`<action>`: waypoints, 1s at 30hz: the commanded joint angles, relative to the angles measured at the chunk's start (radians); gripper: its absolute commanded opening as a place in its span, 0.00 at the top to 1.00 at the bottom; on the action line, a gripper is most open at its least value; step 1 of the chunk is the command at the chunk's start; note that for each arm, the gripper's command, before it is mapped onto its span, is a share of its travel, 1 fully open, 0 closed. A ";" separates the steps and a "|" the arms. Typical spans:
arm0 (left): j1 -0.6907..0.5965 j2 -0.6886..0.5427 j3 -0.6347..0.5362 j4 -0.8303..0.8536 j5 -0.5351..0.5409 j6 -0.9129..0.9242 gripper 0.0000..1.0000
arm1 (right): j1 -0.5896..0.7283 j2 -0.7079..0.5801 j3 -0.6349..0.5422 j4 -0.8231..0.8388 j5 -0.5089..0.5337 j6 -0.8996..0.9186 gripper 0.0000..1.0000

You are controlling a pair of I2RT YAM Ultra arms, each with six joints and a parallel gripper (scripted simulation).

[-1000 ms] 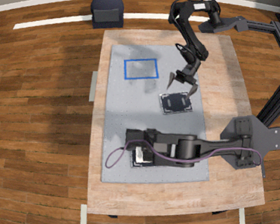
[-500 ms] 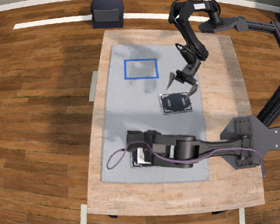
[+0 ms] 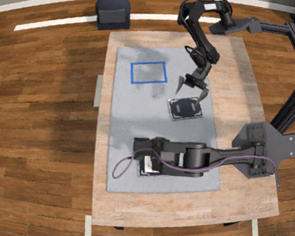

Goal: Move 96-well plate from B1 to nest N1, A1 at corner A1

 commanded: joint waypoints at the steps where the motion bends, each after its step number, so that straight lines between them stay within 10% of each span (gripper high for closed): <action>1: -0.003 -0.005 0.005 0.022 0.003 0.010 0.21 | 0.010 -0.018 0.011 0.002 -0.007 -0.001 0.00; 30: 0.004 0.015 -0.007 0.074 -0.003 0.014 0.21 | 0.010 -0.018 0.011 0.002 -0.007 -0.001 0.00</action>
